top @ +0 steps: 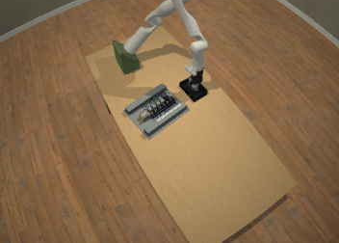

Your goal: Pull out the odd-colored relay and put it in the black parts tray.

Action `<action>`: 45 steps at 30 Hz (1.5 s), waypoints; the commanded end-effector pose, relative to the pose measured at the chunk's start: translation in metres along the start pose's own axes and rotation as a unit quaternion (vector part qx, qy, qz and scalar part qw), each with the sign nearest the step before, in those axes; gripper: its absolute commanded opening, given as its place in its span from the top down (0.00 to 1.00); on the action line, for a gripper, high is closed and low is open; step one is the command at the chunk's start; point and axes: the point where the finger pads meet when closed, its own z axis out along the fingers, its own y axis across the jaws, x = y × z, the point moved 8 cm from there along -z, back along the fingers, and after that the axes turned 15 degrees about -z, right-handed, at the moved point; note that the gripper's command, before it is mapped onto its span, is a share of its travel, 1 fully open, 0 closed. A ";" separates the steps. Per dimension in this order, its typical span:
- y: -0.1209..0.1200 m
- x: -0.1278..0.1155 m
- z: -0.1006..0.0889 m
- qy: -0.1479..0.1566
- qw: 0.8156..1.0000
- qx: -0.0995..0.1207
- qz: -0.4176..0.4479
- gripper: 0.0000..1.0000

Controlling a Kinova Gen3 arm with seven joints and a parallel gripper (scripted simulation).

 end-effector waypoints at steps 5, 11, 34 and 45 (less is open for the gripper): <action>0.000 0.000 -0.002 0.001 1.000 0.001 0.000 0.02; 0.000 0.000 -0.004 0.001 1.000 0.001 0.000 0.02; 0.000 0.000 -0.013 0.001 1.000 0.001 0.000 0.02; 0.000 0.000 -0.017 0.001 1.000 0.001 0.000 0.02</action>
